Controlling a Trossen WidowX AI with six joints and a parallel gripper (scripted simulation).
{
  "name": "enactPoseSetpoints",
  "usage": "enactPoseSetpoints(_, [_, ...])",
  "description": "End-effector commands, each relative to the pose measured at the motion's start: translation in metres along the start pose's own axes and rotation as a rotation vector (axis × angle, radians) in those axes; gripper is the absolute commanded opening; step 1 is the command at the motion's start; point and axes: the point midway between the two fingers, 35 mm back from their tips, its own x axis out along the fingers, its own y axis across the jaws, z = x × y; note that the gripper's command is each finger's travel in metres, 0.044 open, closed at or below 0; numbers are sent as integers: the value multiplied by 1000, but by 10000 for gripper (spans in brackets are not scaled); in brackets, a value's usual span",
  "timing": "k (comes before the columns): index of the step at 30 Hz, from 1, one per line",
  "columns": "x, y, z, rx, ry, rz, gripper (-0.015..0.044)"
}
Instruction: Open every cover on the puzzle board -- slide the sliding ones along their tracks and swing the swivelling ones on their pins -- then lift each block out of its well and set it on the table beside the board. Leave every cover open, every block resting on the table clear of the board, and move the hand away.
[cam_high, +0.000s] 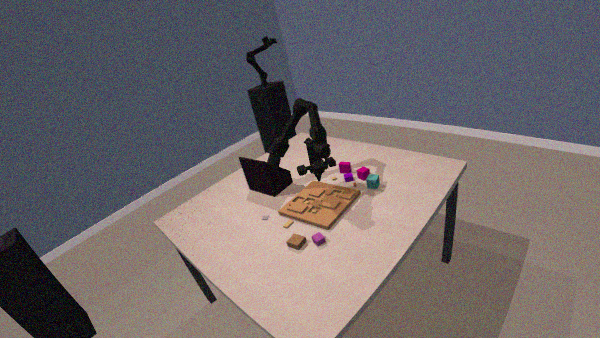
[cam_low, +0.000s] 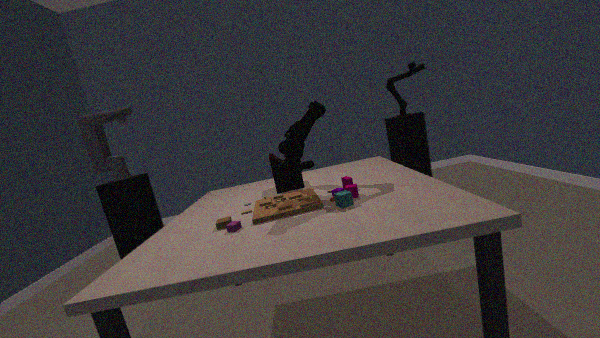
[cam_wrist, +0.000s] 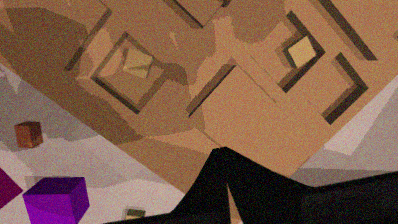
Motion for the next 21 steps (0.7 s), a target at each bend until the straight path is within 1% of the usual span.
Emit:
enactPoseSetpoints(1, [-1,-18,13,-93,-5,-1,0])
enactPoseSetpoints(15, [4,-92,45,-446,7,24,0])
enactPoseSetpoints(21, [4,-95,47,-462,7,26,0])
